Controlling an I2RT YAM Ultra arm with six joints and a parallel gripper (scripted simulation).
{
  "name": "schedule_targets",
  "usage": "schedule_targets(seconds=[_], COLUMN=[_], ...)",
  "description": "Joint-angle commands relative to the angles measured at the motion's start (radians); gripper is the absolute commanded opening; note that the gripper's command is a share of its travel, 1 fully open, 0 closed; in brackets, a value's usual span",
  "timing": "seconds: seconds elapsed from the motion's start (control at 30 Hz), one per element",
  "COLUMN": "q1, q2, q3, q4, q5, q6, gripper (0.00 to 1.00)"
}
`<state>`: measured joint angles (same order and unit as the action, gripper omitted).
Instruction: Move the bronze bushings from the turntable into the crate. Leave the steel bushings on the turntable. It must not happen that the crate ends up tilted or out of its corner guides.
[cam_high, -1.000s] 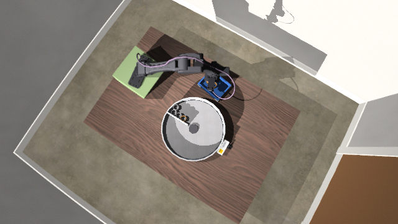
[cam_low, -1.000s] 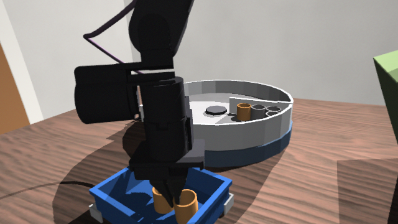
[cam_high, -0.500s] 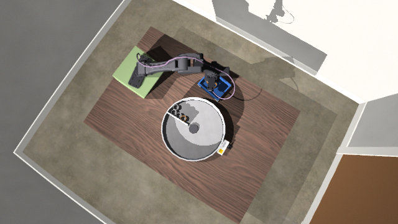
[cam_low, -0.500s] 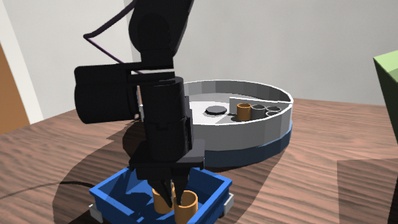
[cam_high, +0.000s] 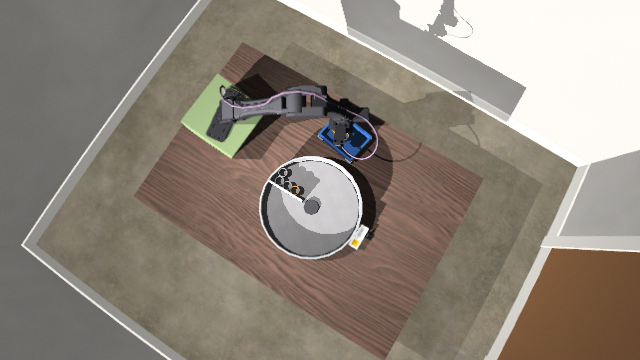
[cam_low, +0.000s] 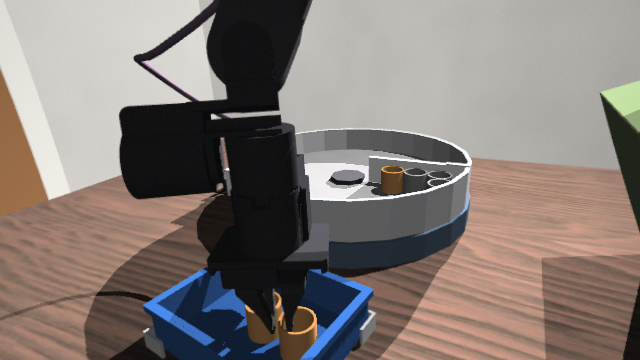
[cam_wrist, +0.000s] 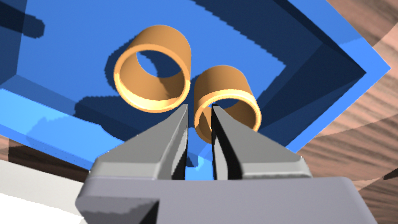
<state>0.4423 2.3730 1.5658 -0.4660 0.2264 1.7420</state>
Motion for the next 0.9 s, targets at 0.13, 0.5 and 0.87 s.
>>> schedule_targets(seconds=[0.13,0.5,0.87], q1=[0.002,0.002,0.015], q2=[-0.004,-0.004,-0.048], q3=[0.041,0.041,0.032], q4=[-0.006,-0.006,-0.026], q5=[0.0,0.0,0.004], q6=[-0.008,-0.008,0.005], gripper=[0.16,0.16,0.16])
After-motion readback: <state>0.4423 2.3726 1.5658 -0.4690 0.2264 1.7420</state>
